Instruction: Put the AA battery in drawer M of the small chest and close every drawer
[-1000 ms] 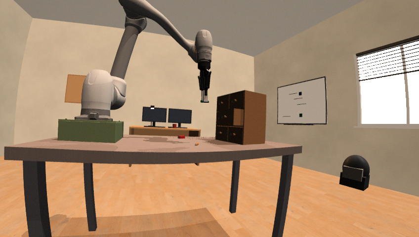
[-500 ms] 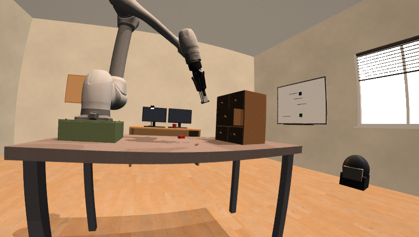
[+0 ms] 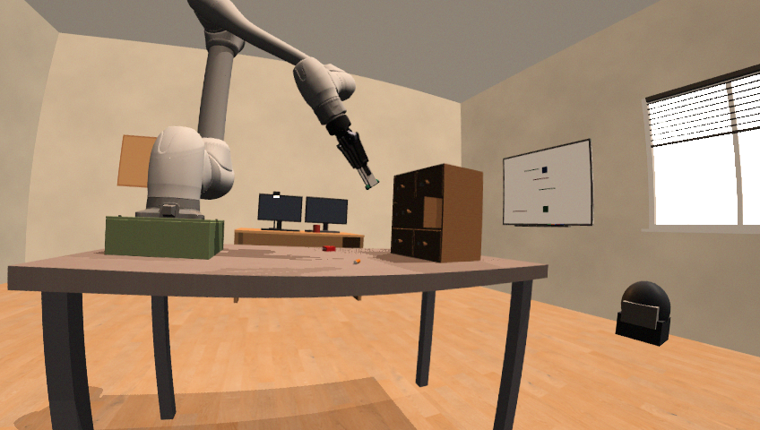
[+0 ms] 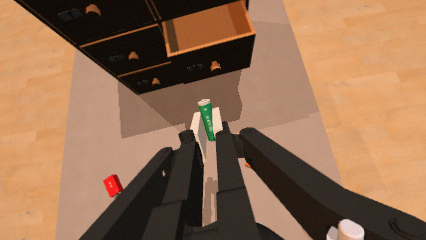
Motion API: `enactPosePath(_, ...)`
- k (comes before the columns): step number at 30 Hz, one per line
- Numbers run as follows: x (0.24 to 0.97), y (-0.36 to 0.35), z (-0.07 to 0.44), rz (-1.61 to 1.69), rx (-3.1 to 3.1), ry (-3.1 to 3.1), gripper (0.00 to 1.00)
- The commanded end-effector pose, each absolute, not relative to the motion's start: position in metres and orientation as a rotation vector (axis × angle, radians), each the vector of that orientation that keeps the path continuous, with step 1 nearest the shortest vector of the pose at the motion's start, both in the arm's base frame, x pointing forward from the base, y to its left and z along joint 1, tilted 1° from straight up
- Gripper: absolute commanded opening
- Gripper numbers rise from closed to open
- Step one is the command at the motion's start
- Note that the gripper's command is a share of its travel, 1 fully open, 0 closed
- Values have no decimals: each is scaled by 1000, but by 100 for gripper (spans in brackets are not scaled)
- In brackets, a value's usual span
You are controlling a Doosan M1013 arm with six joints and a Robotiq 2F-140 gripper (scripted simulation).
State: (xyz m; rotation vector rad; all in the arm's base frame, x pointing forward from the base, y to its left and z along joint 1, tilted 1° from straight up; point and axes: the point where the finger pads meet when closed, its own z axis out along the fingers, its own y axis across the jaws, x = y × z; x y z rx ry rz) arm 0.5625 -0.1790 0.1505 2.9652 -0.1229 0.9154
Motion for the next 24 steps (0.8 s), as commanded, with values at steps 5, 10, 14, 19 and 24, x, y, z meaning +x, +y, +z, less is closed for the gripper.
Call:
enactPosePath(5,559,-180,149,1078,2929,-111,6)
enactPosePath(10,557,-180,148,1160,2894,-110,6)
enactPosePath(14,556,-180,147,1224,2867,-109,6)
enactPosePath(19,555,-179,147,1307,2828,-108,6)
enactPosePath(24,554,-179,146,1360,2802,-107,6)
